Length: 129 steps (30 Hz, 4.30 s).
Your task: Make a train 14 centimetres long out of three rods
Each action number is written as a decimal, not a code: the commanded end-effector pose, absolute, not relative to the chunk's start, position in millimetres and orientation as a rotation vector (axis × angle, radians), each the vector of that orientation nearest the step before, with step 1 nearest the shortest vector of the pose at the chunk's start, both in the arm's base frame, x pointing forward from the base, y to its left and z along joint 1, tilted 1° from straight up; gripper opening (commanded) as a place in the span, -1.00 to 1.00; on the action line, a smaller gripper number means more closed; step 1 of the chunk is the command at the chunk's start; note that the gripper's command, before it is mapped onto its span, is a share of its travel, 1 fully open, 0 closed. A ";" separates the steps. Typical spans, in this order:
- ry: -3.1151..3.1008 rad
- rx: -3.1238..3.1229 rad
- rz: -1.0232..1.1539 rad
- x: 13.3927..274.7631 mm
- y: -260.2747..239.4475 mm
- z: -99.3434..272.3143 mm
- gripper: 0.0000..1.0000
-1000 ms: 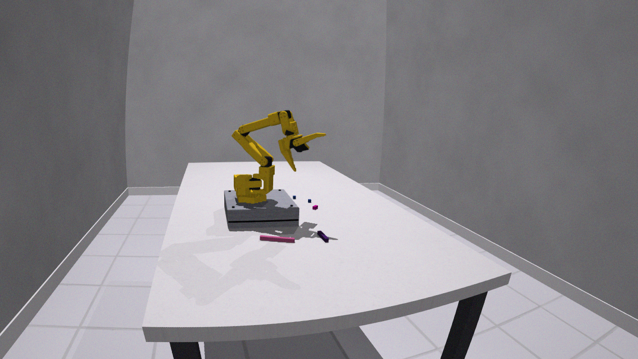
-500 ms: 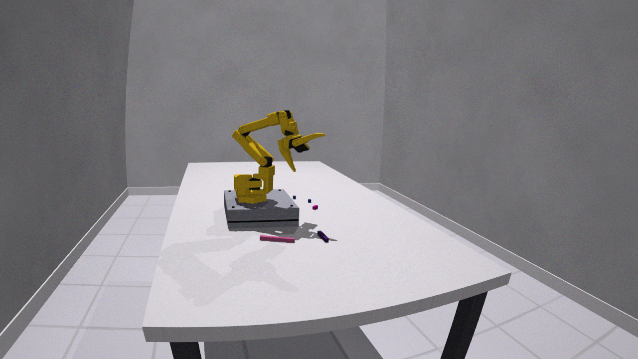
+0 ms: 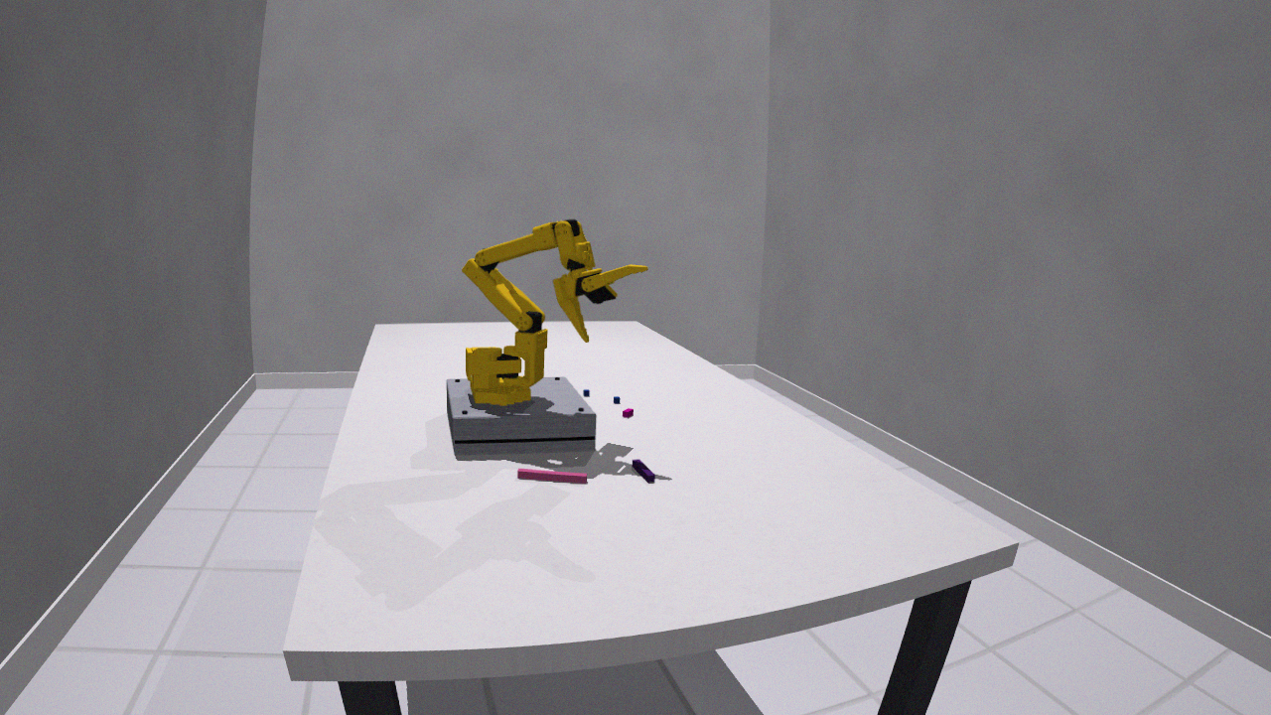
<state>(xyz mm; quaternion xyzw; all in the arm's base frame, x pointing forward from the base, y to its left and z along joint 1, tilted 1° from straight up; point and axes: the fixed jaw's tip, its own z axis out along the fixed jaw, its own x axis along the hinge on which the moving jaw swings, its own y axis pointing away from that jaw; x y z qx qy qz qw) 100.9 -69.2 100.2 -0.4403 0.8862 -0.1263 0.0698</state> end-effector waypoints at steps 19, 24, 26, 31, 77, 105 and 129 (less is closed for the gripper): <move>2.667 -1.321 -0.386 101.4 -71.0 100.7 1.00; 2.667 -1.321 -0.386 101.4 -71.0 100.7 1.00; 2.667 -1.321 -0.386 101.4 -71.0 100.7 1.00; 2.667 -1.321 -0.386 101.4 -71.0 100.7 1.00; 2.824 -1.021 -0.411 83.0 -91.9 100.7 1.00; 3.012 -0.486 -0.443 43.6 -115.9 100.7 1.00; 3.010 -0.485 -0.449 43.8 -116.3 101.5 1.00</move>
